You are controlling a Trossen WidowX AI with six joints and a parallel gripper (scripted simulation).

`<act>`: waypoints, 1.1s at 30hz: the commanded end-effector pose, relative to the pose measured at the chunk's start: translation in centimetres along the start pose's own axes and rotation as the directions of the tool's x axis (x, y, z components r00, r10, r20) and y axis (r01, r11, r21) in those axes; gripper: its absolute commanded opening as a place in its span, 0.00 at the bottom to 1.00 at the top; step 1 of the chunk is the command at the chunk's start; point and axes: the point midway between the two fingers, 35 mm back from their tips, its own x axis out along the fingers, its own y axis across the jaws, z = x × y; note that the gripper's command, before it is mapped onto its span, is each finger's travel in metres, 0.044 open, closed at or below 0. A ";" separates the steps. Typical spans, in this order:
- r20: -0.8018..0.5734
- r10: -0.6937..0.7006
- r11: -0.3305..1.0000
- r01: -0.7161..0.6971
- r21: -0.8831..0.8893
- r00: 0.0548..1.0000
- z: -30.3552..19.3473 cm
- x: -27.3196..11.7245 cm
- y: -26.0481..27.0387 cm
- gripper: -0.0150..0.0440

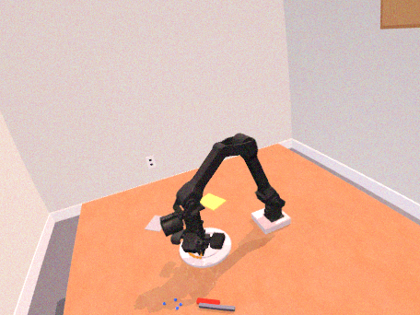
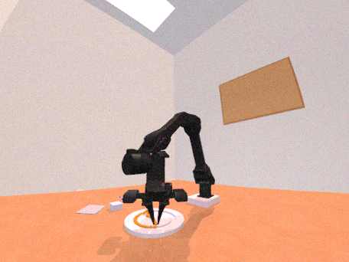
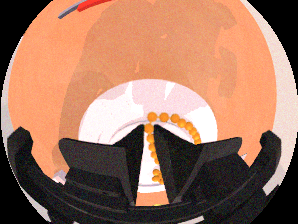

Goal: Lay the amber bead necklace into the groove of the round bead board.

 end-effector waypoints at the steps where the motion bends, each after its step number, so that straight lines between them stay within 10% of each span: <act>1: 0.000 0.000 1.000 0.000 0.000 1.000 0.0 -0.1 0.0 0.25; 27: 0.004 0.000 1.000 0.000 0.007 1.000 1.1 0.2 0.9 0.25; 33: 0.002 -0.001 1.000 0.001 0.002 1.000 1.0 -0.2 0.8 0.52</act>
